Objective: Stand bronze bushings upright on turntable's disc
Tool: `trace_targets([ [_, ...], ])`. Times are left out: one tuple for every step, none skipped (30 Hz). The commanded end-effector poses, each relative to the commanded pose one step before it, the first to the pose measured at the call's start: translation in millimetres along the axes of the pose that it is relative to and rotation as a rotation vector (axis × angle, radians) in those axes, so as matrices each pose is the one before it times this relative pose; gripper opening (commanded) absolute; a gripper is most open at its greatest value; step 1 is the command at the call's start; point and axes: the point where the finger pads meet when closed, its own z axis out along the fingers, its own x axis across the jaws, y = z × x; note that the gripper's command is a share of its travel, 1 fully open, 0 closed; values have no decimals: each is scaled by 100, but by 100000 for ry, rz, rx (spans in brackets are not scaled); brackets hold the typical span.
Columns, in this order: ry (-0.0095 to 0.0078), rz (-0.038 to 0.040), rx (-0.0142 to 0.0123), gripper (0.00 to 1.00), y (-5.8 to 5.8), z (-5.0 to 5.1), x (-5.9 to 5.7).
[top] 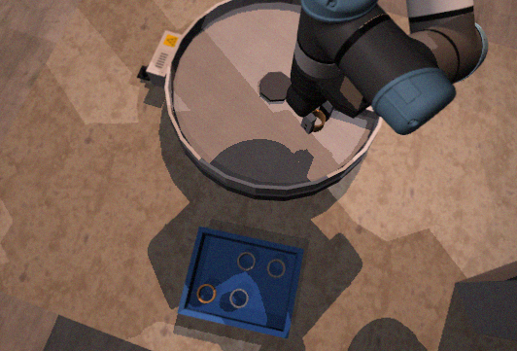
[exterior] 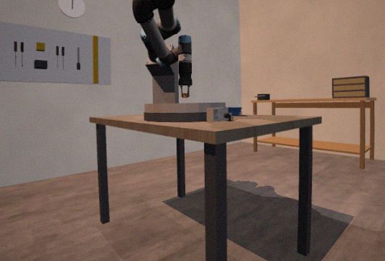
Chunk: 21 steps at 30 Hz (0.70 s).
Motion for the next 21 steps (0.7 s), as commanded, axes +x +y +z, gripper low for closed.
trace_targets([
  [613,-670,794,0,243,-32,-534],
  [0,0,0,0,84,0,-112],
  [0,0,-1,0,75,-1,-99],
  [0,0,0,0,66,0,-87],
  [0,0,0,0,57,0,-75],
  [0,0,0,0,49,0,-64],
  [0,0,0,0,41,0,-54],
  [0,0,0,0,33,0,-44],
  [-1,8,-15,0,35,3,-34],
  [-2,17,-34,0,39,7,-25],
  [-2,15,-30,0,32,7,-18],
  [-2,13,-24,0,24,5,-12],
  [-1,9,-17,0,16,4,-7],
  [-1,4,-9,0,8,2,-4],
  [0,0,0,0,0,0,0],
  [0,0,0,0,0,0,0],
  [84,-74,71,0,-50,-4,59],
  [11,-16,13,0,-12,-1,12],
  [2,-6,4,0,-6,0,5],
  [-6,5,-4,0,0,0,-1],
  [-5,5,-5,0,1,0,-2],
])
